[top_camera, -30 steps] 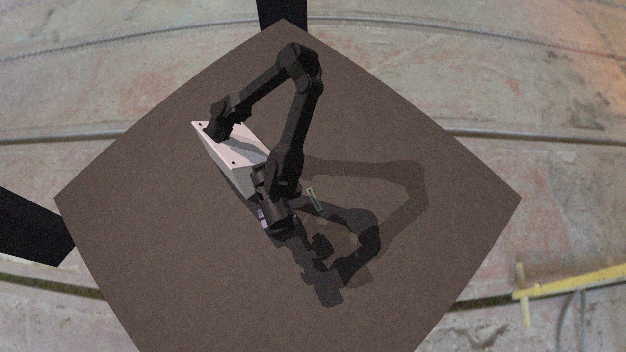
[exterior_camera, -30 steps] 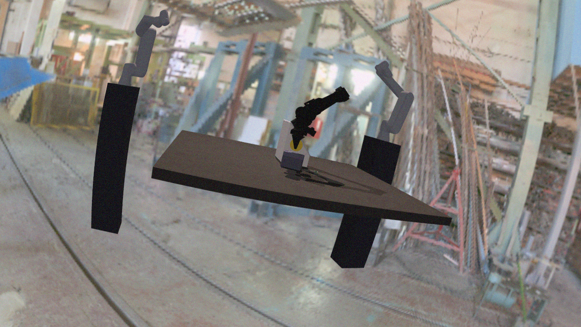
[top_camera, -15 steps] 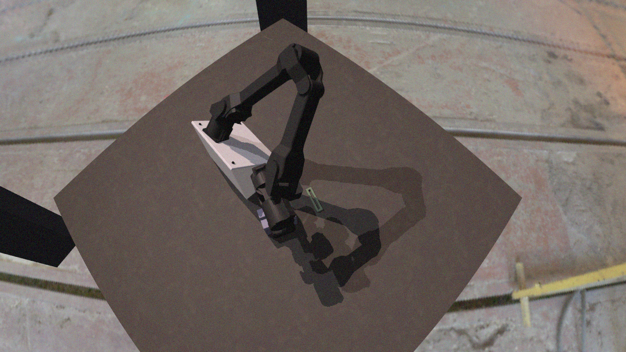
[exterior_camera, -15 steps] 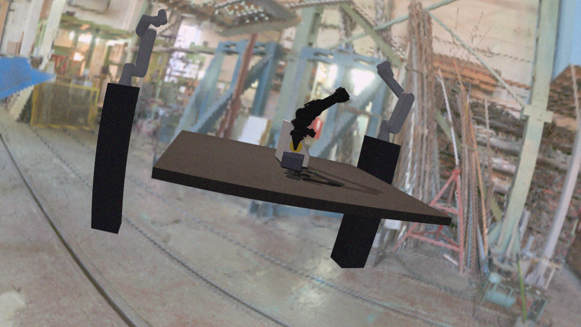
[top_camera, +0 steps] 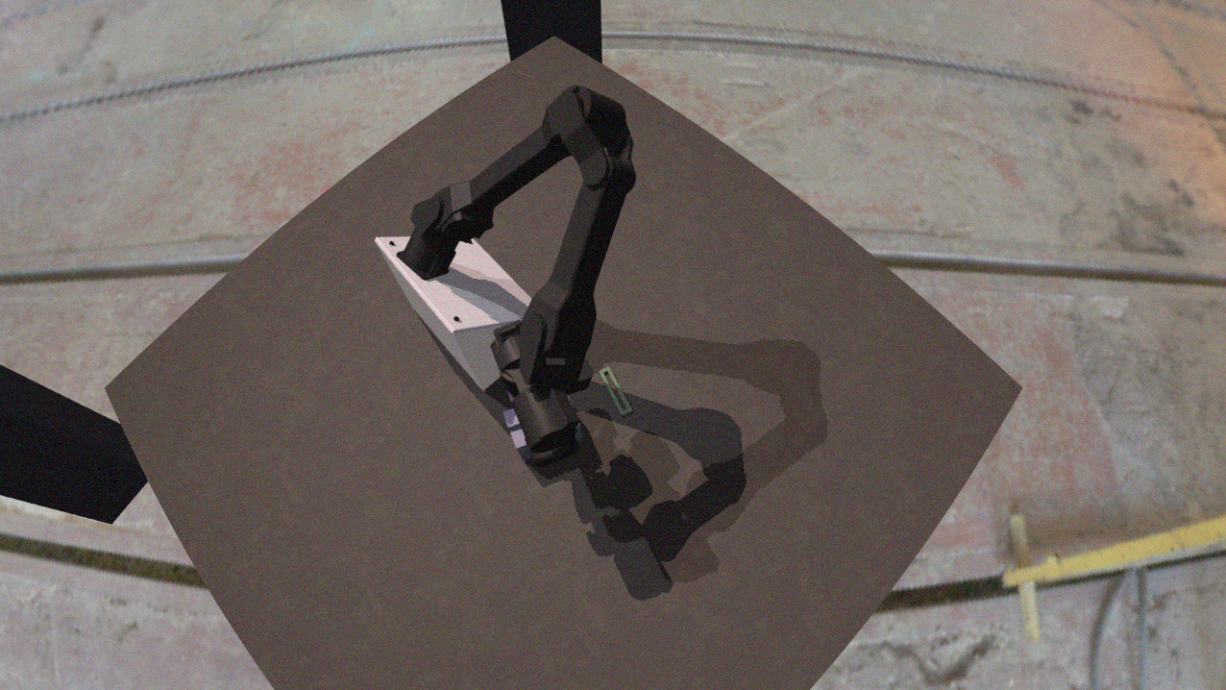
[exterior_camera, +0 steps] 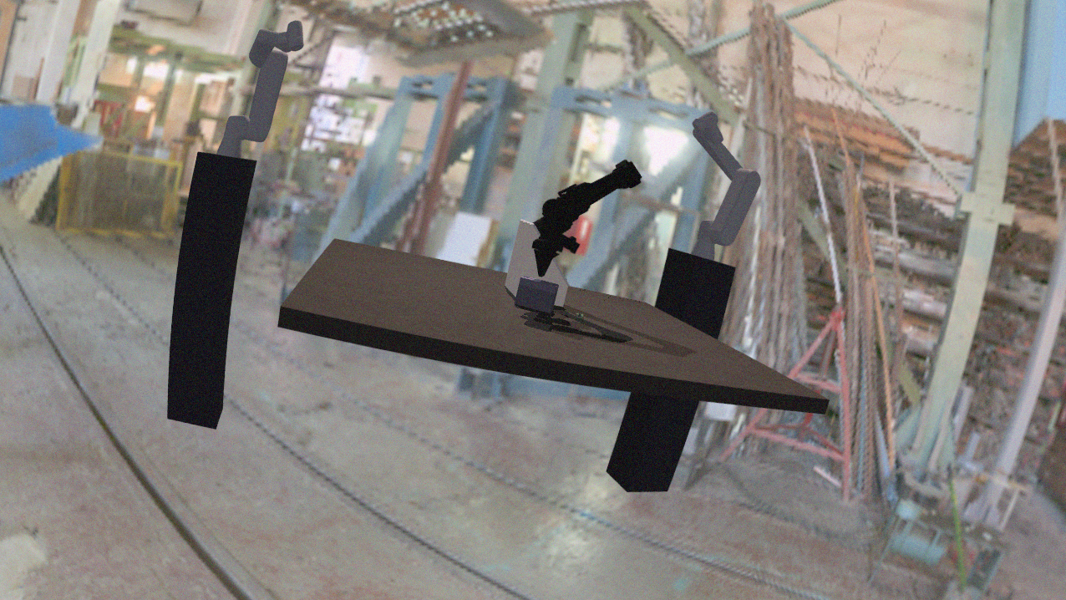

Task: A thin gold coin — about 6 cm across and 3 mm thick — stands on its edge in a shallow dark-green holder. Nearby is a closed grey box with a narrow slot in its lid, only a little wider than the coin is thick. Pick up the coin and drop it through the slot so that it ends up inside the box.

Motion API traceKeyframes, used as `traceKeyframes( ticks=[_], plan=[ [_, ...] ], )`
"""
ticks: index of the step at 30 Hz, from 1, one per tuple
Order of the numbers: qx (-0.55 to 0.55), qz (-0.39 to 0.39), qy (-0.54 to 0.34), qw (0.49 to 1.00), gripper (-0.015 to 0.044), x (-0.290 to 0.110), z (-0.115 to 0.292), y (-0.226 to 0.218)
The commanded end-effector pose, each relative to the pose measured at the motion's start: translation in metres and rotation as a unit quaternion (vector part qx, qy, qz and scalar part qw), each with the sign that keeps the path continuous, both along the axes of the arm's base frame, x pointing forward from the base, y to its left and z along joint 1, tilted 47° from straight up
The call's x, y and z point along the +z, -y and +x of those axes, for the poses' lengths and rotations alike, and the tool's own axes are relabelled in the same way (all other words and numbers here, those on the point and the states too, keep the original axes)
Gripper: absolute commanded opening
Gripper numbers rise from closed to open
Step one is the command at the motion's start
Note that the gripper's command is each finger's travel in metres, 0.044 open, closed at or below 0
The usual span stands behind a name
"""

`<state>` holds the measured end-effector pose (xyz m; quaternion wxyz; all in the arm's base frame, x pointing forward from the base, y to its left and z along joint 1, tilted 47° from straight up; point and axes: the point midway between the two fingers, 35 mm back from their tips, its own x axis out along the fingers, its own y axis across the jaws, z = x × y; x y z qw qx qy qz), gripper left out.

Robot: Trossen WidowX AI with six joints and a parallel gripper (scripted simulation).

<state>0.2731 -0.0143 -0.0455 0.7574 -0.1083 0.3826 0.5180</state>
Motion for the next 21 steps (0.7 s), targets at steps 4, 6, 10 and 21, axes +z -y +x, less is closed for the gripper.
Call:
traceKeyframes(
  ticks=[4, 6, 10, 21],
  plan=[
    [0.0, 0.0, 0.0, 1.0, 0.0187, 0.001, 0.0, 0.001],
    [0.0, 0.0, 0.0, 1.0, 0.0239, 0.005, -0.001, 0.005],
    [0.0, 0.0, 0.0, 1.0, 0.0344, 0.012, -0.003, 0.013],
    [0.0, 0.005, -0.003, 1.0, 0.044, 0.038, -0.013, 0.036]
  ],
)
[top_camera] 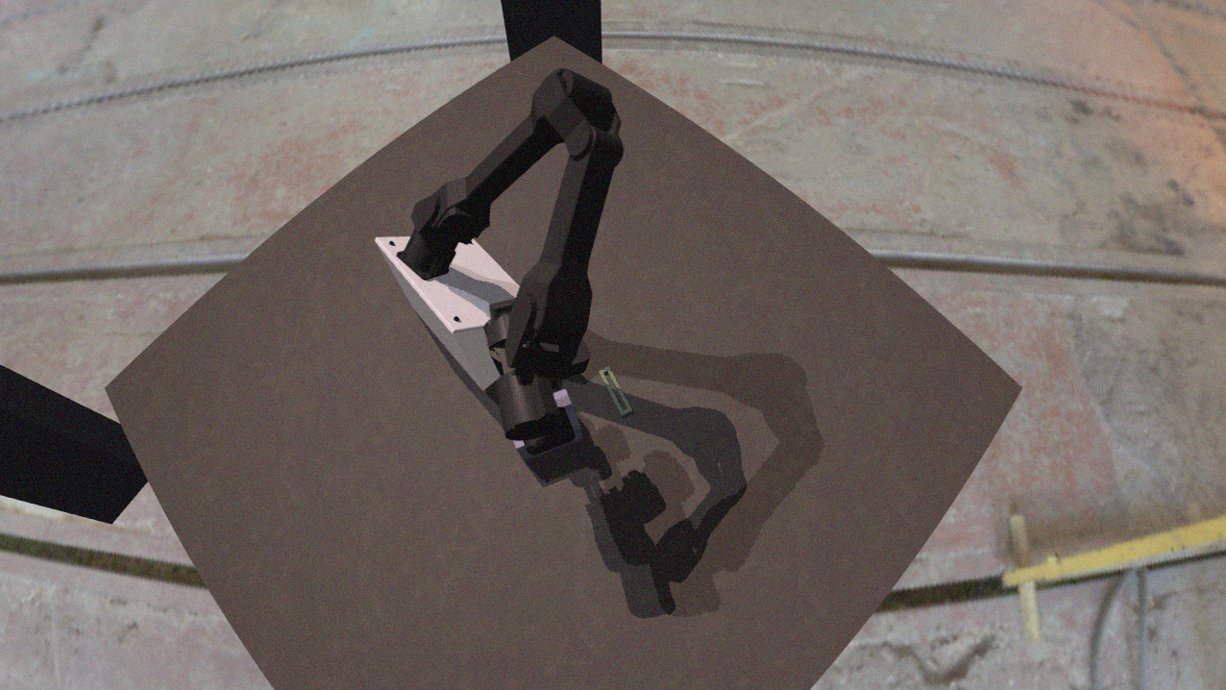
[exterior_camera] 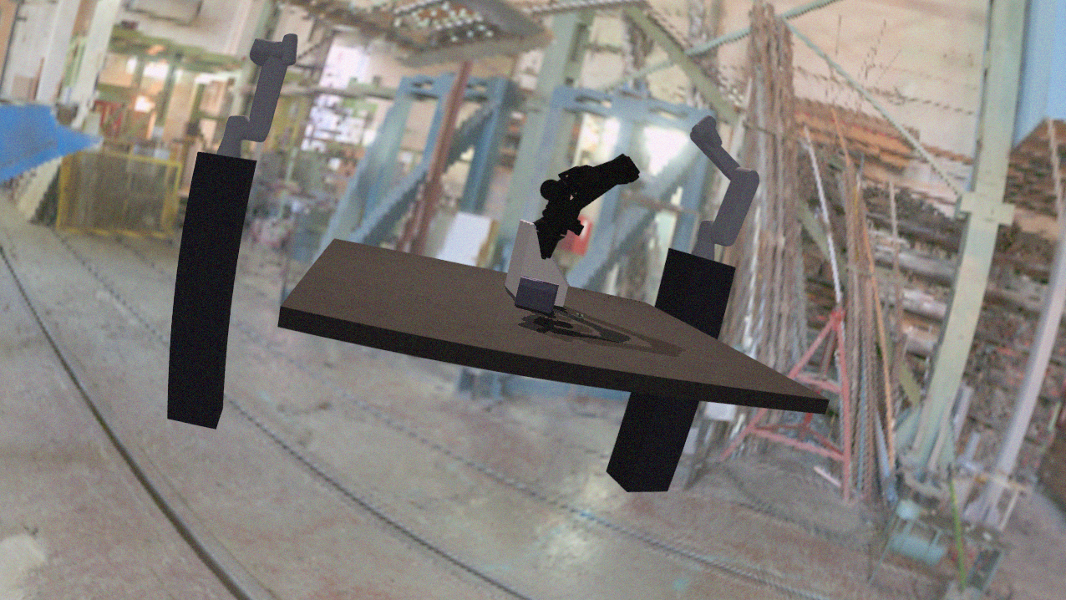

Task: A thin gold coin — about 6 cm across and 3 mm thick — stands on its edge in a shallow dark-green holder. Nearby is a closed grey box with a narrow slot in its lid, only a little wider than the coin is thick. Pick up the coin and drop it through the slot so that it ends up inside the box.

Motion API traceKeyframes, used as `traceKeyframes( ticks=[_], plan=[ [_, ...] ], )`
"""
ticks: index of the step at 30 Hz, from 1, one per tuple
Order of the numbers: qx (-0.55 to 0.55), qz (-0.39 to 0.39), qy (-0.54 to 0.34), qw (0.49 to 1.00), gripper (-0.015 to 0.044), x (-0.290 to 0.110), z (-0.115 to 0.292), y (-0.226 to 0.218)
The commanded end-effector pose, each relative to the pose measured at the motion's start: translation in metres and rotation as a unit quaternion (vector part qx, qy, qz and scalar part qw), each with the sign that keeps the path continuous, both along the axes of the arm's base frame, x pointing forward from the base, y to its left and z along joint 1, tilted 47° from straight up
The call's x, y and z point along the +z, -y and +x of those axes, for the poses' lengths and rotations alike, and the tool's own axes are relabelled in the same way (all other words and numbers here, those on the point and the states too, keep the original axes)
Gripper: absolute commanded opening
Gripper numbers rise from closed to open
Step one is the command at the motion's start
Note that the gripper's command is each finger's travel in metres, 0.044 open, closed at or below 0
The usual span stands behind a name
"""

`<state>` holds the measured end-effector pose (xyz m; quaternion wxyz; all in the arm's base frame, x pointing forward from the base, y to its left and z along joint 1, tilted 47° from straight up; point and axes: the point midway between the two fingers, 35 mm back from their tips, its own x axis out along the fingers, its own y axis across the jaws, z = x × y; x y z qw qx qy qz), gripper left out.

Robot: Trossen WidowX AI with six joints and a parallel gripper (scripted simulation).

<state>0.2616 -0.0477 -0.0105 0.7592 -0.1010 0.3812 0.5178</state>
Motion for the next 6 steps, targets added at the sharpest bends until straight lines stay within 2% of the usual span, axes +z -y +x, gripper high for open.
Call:
traceKeyframes(
  ticks=[1, 6],
  plan=[
    [0.003, -0.002, -0.001, 1.0, 0.044, 0.0028, -0.001, 0.0024],
    [0.003, -0.002, -0.001, 1.0, 0.044, 0.0028, -0.001, 0.0024]
  ],
)
